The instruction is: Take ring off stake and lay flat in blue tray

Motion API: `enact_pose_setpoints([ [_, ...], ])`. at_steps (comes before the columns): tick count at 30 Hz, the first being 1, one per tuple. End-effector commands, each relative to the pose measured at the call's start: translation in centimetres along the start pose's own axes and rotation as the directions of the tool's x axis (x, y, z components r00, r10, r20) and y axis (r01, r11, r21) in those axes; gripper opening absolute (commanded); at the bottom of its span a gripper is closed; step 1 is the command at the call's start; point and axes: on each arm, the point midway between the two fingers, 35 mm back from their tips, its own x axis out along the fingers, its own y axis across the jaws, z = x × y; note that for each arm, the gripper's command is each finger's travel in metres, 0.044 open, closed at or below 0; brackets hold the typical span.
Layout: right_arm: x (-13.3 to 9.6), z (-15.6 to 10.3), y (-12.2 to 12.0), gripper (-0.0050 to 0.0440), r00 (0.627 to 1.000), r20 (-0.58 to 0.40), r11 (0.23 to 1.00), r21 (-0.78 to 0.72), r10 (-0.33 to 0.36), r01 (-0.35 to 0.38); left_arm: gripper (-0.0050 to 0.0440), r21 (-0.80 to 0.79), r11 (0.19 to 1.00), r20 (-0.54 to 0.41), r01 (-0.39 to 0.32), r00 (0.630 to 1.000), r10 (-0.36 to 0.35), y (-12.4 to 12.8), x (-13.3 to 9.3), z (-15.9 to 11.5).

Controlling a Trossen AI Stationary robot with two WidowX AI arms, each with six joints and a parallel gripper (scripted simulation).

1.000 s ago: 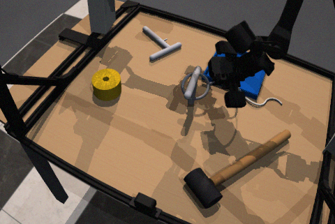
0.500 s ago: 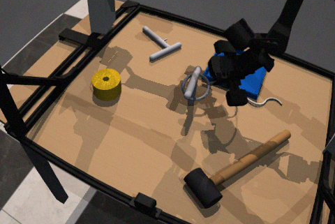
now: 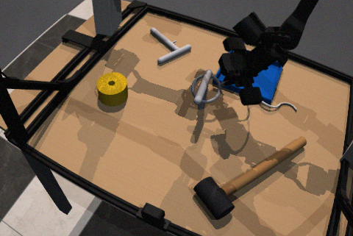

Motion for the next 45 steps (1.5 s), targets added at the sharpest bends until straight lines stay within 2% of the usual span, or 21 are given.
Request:
enact_pose_setpoints([
  [1, -0.1, 0.2, -0.3, 0.0, 1.0, 0.006, 1.0, 0.0, -0.004, 0.004, 0.04, -0.004, 1.0, -0.001, 0.003, 1.0, -0.003, 0.0, 0.0, 0.0],
  [11, -0.2, 0.0, -1.1, 0.0, 0.999, 0.022, 0.999, -0.014, 0.038, -0.038, 0.04, -0.004, 1.0, -0.001, 0.003, 1.0, -0.003, 0.0, 0.0, 0.0],
  [45, -0.7, -0.1, -1.8, 0.0, 0.995, 0.058, 0.997, 0.016, 0.079, -0.08, 0.04, -0.004, 1.0, -0.001, 0.003, 1.0, -0.003, 0.0, 0.0, 0.0],
])
